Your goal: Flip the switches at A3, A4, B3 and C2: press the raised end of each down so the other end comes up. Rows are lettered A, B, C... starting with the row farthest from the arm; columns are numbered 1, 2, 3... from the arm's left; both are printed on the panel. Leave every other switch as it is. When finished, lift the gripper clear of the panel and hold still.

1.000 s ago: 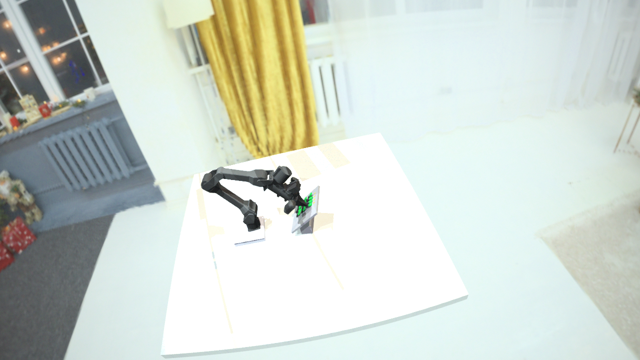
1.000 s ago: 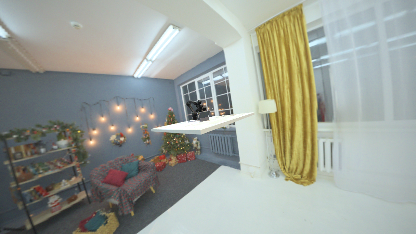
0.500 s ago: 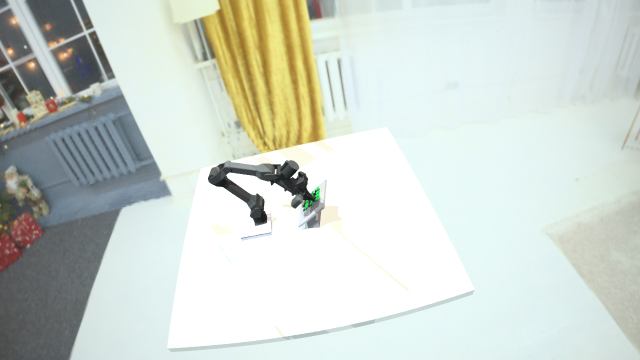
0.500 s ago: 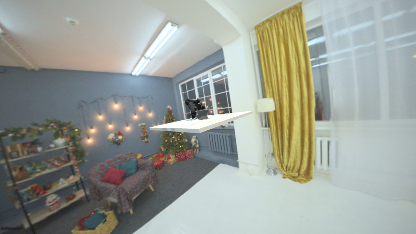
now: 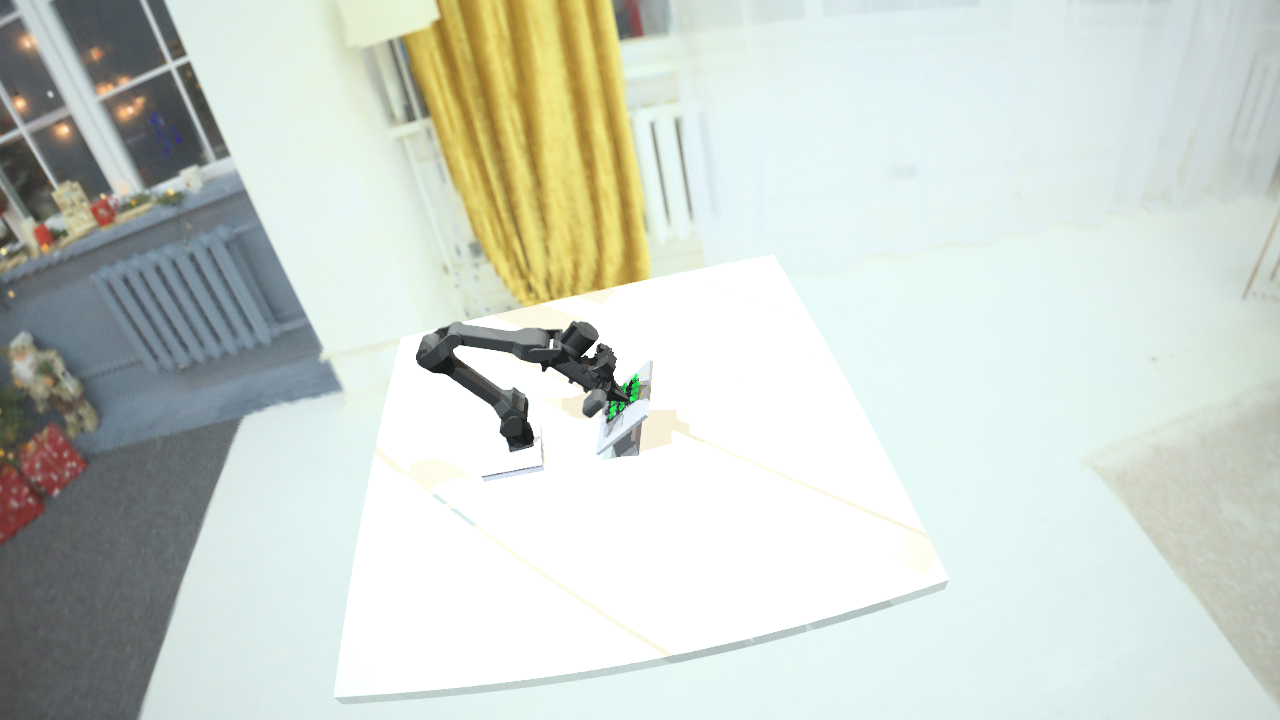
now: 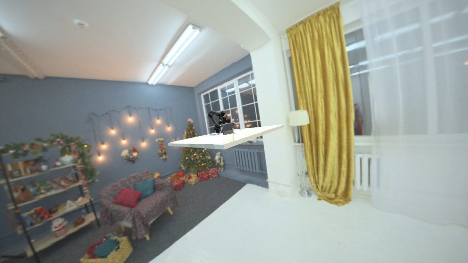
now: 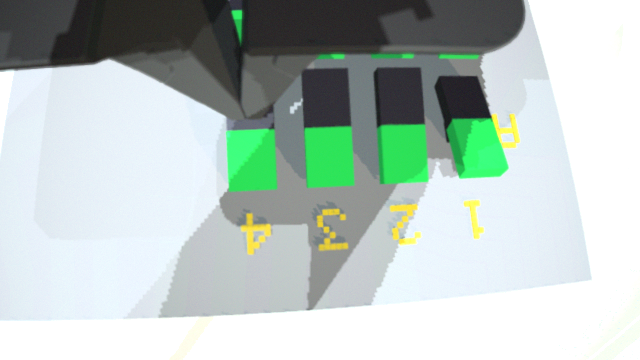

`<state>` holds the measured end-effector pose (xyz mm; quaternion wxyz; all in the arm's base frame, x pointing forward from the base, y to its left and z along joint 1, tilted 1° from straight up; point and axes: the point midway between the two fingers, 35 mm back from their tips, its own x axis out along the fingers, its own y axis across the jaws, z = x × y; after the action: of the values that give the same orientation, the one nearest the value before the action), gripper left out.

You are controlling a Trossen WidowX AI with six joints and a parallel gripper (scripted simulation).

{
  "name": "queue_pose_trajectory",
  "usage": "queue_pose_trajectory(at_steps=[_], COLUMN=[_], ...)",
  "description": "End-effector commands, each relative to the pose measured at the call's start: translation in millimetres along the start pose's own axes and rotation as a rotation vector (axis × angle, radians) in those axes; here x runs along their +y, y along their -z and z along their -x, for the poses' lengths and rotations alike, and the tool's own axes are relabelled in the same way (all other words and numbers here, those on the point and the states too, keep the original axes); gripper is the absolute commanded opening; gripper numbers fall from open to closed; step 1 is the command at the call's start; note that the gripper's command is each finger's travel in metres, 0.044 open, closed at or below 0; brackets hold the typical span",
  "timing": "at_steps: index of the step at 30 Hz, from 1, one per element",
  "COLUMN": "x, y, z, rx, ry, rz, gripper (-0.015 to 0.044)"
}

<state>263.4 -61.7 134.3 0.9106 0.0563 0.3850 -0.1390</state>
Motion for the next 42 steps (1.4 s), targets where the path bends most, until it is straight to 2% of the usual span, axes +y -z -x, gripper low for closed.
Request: queue_pose_trajectory(at_steps=[1, 19, 26, 38, 42], x=[0.4, 0.4, 0.2, 22.6, 23.1], y=[2.6, 2.7, -0.1, 21.6, 21.2], z=[-1.7, -4.1, 61.3, 62.2, 34.9], rx=[0.006, 0.006, 0.035, 0.037, 0.056], ry=[-0.003, -0.003, -0.003, -0.005, -0.005], rz=[0.004, 0.004, 0.004, 0.002, 0.003], gripper=[0.0000, 0.0000, 0.0000, 0.0000, 0.0000])
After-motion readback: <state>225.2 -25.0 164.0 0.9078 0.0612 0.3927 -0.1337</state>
